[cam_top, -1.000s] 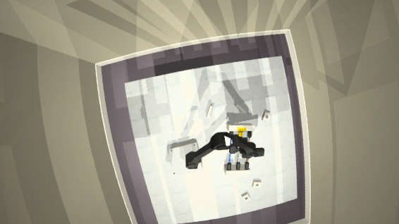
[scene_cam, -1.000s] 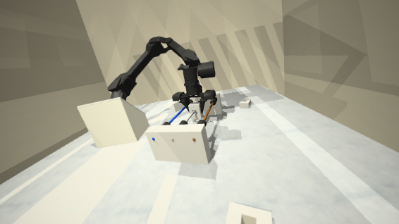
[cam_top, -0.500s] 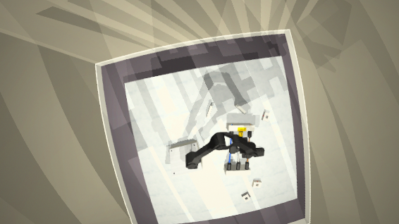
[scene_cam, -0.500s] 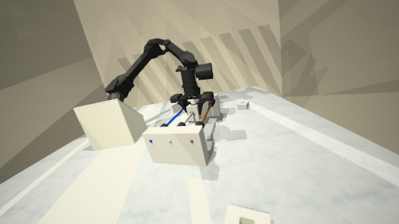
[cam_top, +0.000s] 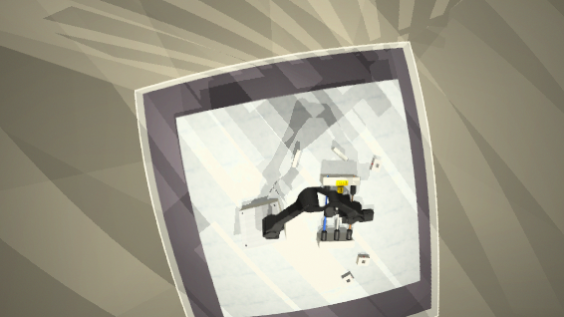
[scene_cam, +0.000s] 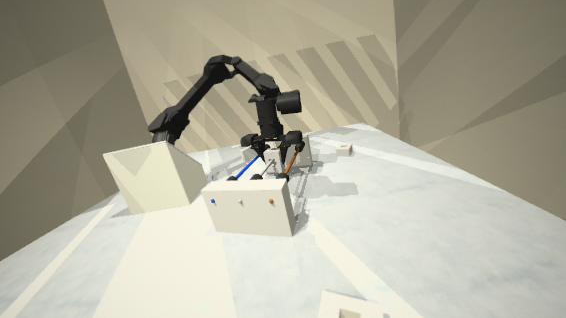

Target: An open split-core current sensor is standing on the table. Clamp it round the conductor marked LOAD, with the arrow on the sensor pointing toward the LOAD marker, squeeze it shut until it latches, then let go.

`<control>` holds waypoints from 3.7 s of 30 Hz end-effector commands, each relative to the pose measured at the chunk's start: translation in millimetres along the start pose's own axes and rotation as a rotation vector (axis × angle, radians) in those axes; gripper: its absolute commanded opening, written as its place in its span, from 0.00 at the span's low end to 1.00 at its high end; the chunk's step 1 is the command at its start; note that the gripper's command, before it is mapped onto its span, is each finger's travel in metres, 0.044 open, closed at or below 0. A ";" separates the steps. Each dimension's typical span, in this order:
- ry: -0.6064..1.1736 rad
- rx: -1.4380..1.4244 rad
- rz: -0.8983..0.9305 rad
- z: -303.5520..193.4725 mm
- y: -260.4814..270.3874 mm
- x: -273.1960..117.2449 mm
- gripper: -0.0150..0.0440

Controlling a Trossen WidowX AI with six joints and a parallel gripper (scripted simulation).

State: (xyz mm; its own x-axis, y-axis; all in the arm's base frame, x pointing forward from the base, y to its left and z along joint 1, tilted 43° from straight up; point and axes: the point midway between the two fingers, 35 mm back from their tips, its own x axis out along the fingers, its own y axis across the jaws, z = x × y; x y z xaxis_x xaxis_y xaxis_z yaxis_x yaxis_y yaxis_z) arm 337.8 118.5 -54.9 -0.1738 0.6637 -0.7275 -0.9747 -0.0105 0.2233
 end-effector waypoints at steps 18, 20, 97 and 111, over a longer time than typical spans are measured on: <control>0.000 -0.001 0.000 0.0 0.0 0.0 0.88; 0.000 -0.001 0.000 0.0 0.0 0.0 0.97; -0.414 2.257 -1.145 124.4 102.5 -97.3 1.00; -0.414 2.257 -1.145 124.4 102.5 -97.3 1.00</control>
State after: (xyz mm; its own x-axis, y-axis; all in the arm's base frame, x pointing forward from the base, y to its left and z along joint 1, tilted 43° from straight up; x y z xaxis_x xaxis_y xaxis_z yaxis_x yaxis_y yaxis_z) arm 272.5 145.5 119.5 0.3034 -0.0837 -0.9492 0.8609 0.4511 0.2354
